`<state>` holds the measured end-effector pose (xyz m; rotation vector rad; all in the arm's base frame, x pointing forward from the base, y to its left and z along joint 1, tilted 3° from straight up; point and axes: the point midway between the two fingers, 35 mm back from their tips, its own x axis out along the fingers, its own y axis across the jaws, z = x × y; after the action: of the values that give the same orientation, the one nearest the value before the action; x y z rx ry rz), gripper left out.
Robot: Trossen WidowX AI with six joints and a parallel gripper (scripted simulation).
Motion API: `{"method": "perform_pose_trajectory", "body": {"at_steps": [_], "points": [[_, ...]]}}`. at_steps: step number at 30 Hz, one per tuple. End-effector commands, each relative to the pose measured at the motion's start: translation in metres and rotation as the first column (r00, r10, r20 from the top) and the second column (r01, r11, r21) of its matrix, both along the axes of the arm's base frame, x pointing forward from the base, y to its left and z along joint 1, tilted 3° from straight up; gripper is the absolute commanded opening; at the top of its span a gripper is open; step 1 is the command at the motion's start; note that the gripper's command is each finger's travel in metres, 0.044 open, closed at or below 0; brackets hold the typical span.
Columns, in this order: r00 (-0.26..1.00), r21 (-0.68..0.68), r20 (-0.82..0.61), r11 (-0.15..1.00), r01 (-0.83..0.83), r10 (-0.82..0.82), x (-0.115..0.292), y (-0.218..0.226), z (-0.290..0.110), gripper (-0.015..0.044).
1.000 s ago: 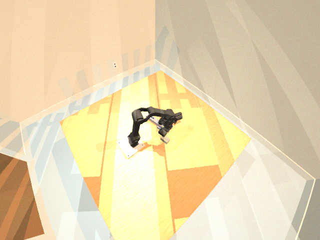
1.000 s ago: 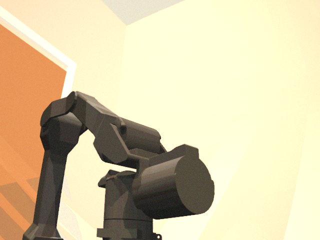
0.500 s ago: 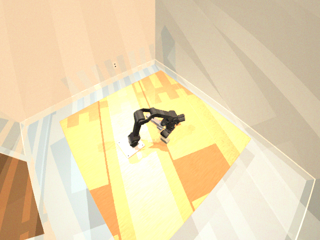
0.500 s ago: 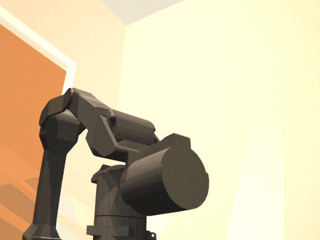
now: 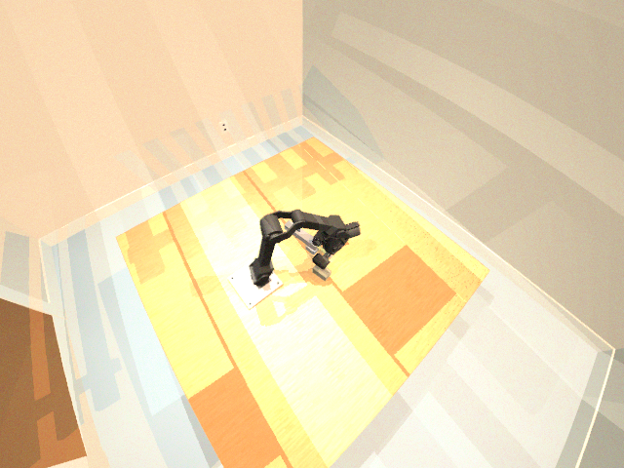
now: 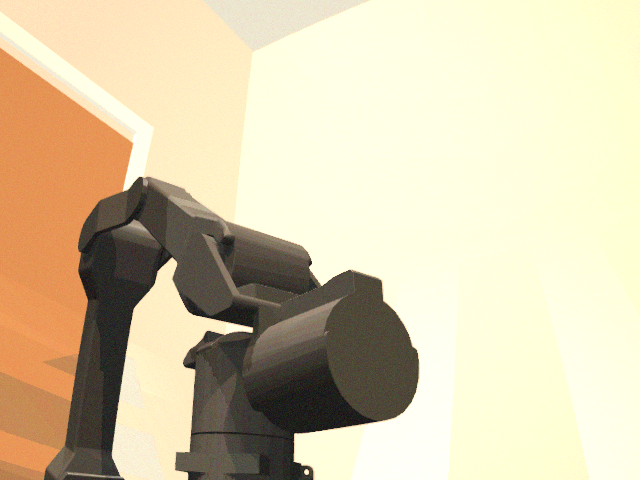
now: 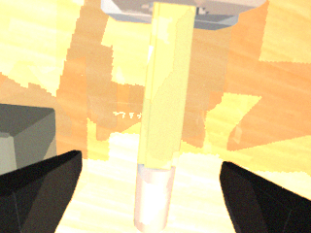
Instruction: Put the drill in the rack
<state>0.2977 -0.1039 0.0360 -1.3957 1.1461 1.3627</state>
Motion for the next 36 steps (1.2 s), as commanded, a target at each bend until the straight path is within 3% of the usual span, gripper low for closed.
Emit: {"method": "perform_pose_trajectory", "body": {"at_steps": [1, 32, 36], "points": [[1.0, -0.002, 0.005, 1.0, 0.002, -0.002, 0.0, 0.003, -0.001, 0.044], [1.0, -0.001, 0.005, 1.0, 0.002, -0.002, -0.003, 0.015, -0.005, 0.044], [1.0, -0.003, 0.011, 1.0, -0.002, 0.002, 0.0, 0.013, -0.004, 0.0335]]}}
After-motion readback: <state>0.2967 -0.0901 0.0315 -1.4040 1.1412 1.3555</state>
